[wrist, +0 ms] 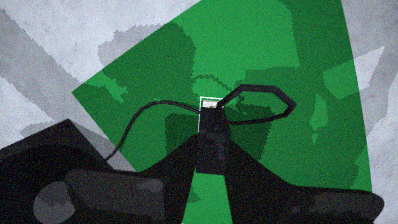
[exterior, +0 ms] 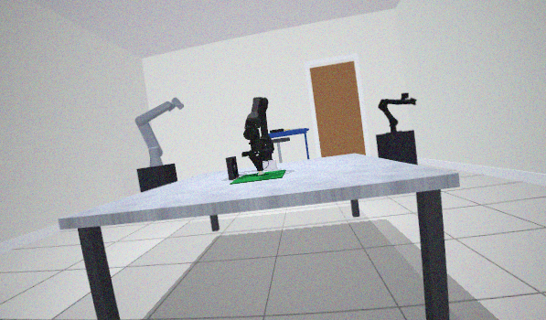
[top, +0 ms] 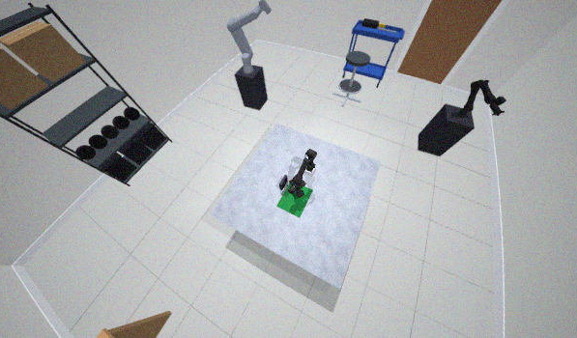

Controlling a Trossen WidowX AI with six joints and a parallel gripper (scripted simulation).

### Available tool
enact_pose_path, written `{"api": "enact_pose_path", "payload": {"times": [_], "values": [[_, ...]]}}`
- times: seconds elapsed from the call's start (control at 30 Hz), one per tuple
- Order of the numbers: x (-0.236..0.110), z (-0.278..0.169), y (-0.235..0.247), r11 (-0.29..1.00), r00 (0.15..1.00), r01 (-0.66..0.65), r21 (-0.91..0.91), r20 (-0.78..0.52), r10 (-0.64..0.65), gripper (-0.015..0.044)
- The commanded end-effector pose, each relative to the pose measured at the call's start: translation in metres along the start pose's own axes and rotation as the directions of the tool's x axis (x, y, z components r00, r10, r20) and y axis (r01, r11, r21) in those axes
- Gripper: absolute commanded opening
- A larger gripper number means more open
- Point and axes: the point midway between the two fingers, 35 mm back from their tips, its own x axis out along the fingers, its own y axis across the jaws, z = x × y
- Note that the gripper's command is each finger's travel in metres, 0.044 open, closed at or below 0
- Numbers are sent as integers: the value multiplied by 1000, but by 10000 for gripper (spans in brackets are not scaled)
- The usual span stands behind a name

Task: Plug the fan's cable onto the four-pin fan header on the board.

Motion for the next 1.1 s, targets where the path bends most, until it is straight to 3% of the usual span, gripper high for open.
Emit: {"api": "enact_pose_path", "payload": {"times": [0.0,0.9,1.07], "values": [[1,0,-1,1000,1000,6,3,0,-6,0],[18,0,-1,1000,1000,6,2,1,-6,0],[15,0,1,1000,1000,-1,0,-1,1,131]]}}
